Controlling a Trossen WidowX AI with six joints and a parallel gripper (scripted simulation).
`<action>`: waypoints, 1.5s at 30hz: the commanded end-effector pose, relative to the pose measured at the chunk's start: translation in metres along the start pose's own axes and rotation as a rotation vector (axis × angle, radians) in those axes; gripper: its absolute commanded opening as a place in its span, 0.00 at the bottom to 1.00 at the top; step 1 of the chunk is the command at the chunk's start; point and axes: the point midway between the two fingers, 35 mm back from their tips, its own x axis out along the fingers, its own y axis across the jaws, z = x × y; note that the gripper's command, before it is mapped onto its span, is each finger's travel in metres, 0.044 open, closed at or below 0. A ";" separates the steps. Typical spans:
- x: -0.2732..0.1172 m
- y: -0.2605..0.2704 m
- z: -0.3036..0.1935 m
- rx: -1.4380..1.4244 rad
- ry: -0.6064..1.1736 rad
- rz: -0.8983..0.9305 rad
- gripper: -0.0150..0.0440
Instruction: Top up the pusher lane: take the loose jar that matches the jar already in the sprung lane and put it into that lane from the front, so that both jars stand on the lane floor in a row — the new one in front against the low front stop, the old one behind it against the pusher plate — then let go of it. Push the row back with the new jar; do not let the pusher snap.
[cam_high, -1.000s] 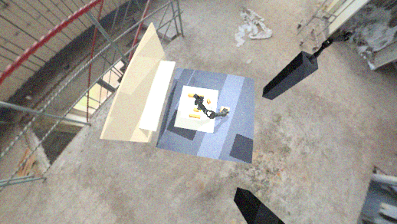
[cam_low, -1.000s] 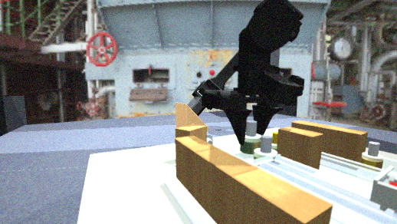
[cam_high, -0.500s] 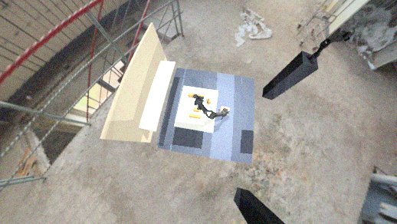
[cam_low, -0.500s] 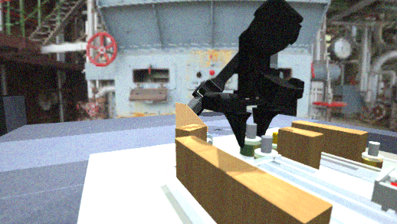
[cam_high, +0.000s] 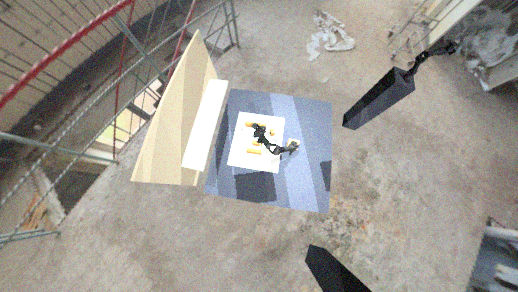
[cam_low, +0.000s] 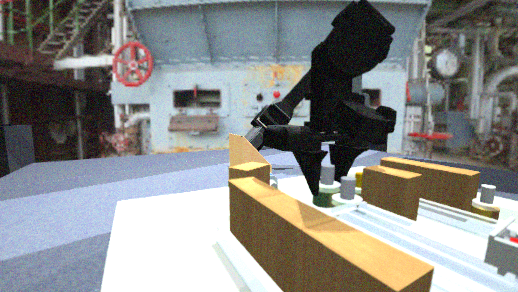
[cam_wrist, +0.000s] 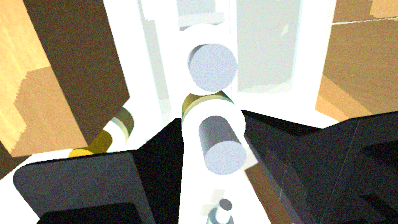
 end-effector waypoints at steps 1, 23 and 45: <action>0.003 0.003 0.005 -0.012 -0.015 0.010 0.25; 0.010 0.003 0.003 -0.012 -0.015 0.010 0.25; 0.011 0.003 0.000 -0.012 -0.015 0.010 0.25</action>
